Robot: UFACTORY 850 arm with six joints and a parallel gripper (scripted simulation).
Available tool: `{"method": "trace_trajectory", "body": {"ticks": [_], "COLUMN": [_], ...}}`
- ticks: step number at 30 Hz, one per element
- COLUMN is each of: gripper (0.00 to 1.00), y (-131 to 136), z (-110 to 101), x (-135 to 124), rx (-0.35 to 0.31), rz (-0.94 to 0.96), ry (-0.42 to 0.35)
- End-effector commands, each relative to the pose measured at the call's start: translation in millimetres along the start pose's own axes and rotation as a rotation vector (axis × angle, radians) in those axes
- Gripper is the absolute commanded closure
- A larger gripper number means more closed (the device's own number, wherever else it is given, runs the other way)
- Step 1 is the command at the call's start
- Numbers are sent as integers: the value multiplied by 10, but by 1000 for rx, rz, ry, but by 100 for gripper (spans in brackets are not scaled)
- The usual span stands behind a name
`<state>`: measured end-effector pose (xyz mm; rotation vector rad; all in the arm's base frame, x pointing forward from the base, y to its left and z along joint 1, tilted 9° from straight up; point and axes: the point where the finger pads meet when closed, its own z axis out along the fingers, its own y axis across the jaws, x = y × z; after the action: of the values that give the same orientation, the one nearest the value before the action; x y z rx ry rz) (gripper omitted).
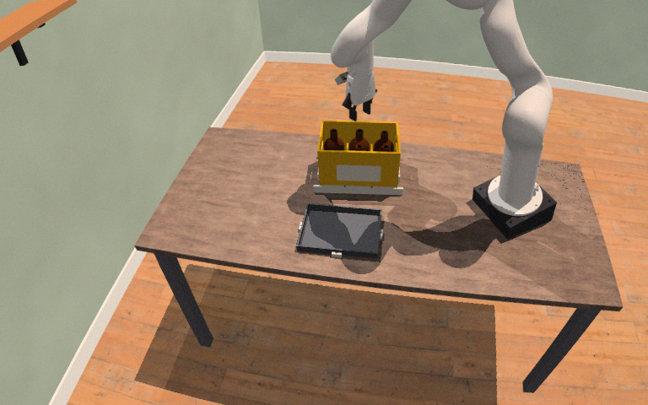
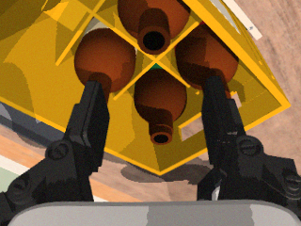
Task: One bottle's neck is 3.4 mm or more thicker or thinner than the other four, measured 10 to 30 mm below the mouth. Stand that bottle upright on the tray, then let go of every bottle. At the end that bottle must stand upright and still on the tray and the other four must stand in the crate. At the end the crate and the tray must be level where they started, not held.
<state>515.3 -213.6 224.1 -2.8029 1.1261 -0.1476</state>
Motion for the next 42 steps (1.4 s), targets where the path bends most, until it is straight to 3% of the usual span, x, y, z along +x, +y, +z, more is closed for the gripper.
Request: {"method": "trace_trajectory", "body": {"ticks": [1, 42], "gripper": [35, 35], "y": [-3, -3], "z": [-9, 52], "x": [8, 8], "rx": [1, 1], "rz": [0, 0], "ry": [2, 2]}}
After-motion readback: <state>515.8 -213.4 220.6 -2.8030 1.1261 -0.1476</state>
